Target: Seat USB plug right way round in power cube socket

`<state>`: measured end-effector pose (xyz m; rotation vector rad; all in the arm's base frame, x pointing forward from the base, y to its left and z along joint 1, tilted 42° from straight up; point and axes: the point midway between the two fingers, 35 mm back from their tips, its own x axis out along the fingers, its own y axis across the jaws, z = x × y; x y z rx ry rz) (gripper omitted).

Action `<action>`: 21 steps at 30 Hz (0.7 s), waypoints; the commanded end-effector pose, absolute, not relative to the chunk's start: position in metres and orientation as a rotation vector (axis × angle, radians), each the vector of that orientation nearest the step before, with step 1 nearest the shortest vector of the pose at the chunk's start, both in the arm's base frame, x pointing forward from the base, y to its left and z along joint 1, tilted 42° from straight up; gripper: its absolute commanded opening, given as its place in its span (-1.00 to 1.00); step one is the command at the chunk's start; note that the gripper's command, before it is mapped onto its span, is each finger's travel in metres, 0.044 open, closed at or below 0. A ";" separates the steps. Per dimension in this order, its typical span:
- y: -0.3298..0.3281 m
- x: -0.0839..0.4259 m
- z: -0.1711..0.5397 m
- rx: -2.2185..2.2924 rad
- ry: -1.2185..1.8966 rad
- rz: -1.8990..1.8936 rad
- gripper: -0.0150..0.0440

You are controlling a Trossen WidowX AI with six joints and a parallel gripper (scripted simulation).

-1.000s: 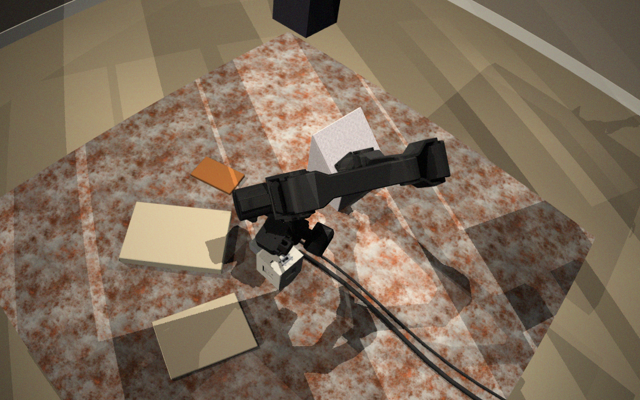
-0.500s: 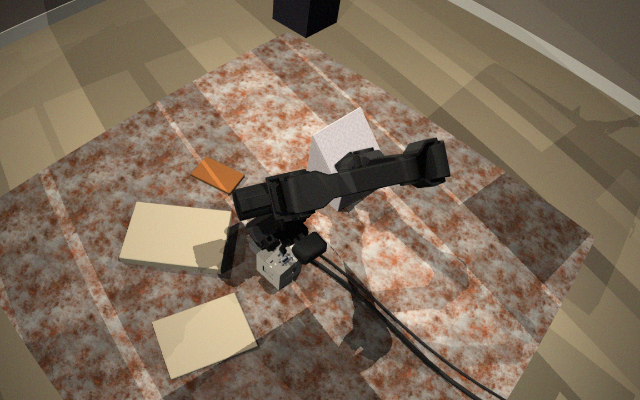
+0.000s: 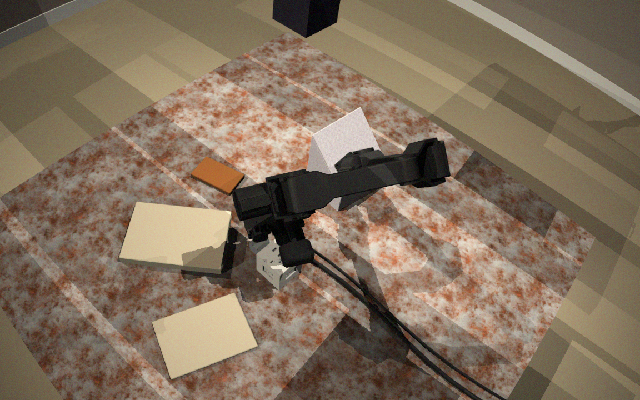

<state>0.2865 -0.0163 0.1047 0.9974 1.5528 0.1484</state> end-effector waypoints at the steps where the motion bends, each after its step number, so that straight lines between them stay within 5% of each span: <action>1: -0.016 0.286 0.104 1.070 1.571 0.077 -0.49; 21: -0.016 0.286 0.104 1.470 1.632 -0.353 -0.49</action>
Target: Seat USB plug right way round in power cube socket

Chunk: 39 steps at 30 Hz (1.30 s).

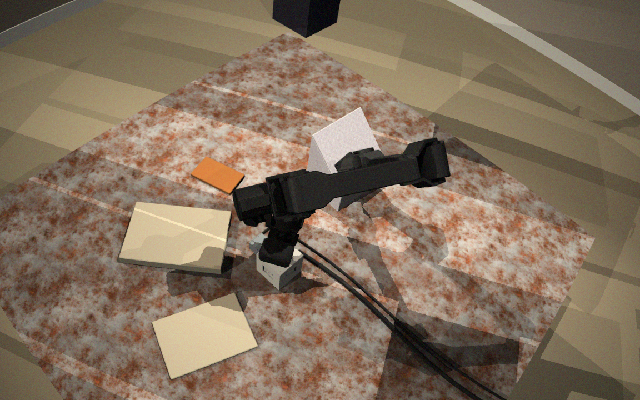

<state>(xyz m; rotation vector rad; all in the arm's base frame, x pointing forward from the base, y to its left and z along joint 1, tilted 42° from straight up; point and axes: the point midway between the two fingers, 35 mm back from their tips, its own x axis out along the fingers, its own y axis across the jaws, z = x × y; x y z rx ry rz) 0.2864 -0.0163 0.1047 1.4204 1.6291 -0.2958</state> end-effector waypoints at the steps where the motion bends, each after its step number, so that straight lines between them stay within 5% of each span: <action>1: -0.016 0.286 0.104 1.489 1.633 -0.376 -0.49; 17: -0.016 0.286 0.104 1.780 1.621 -0.737 -0.49; 39: -0.015 0.287 0.104 1.785 1.624 -0.732 -0.49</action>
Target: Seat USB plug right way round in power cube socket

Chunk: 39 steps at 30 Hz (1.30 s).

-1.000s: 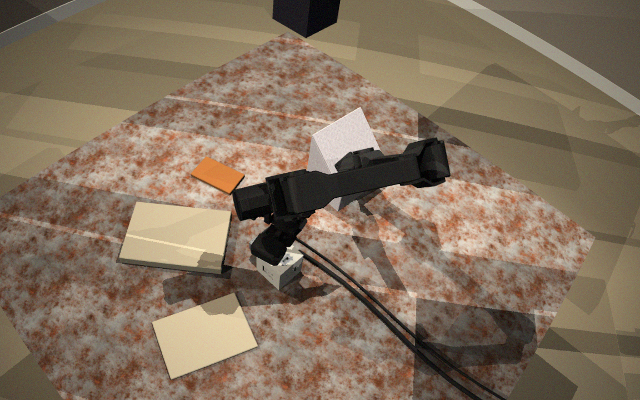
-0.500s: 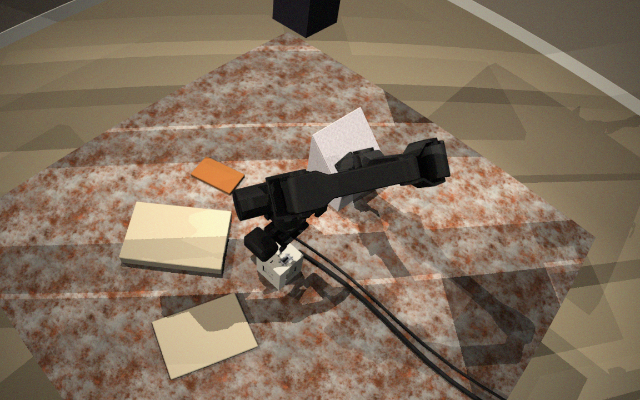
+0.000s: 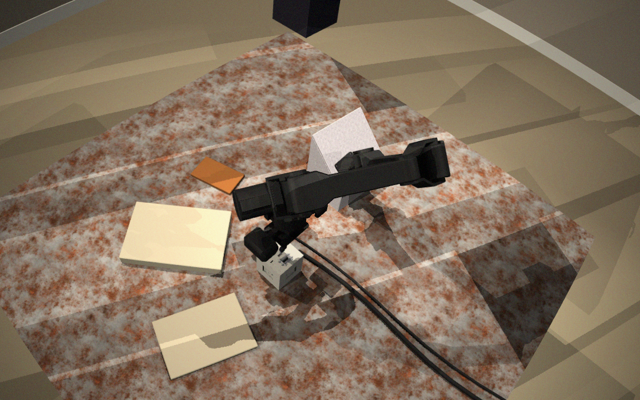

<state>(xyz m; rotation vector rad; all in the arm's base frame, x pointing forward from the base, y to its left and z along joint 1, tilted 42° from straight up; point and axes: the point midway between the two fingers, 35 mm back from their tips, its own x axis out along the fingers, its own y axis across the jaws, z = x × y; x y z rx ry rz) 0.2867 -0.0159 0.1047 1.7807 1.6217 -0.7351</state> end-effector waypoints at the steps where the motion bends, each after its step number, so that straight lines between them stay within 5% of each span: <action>1: -0.015 0.287 0.104 1.785 1.625 -0.732 -0.49; 39: -0.010 0.287 0.103 1.801 1.640 -0.714 -0.49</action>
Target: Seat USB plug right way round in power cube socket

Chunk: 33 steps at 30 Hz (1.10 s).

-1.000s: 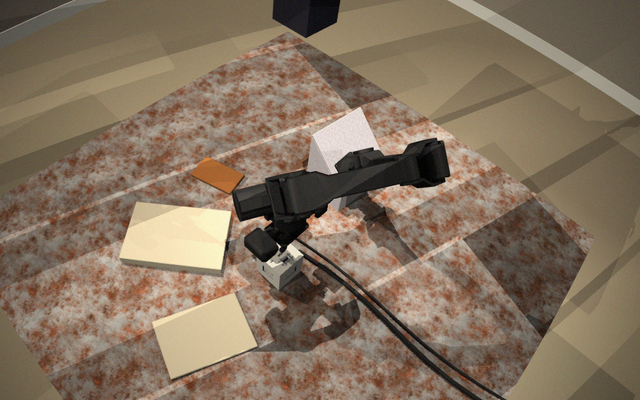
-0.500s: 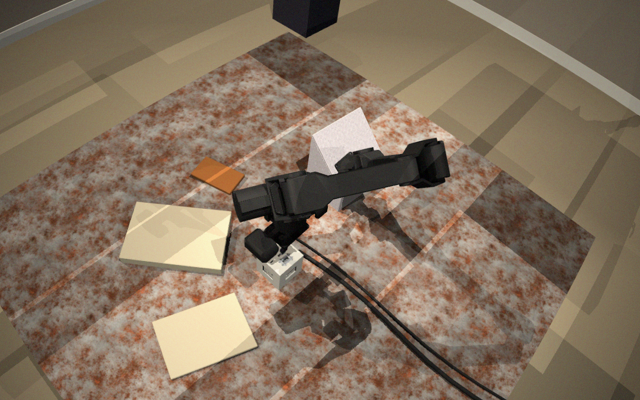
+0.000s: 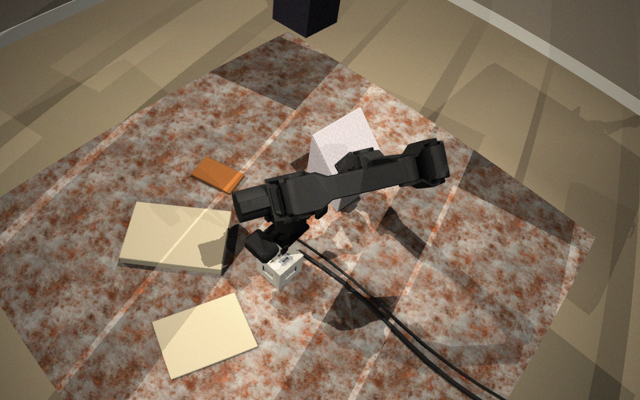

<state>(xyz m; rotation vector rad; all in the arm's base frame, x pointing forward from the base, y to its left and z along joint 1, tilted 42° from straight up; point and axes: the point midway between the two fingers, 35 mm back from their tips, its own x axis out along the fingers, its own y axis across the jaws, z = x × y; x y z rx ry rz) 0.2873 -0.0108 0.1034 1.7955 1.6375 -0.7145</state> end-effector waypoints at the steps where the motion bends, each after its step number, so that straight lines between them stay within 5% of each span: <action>1: -0.010 0.287 0.103 1.802 1.641 -0.714 -0.49; 33: -0.006 0.287 0.101 1.815 1.654 -0.699 -0.49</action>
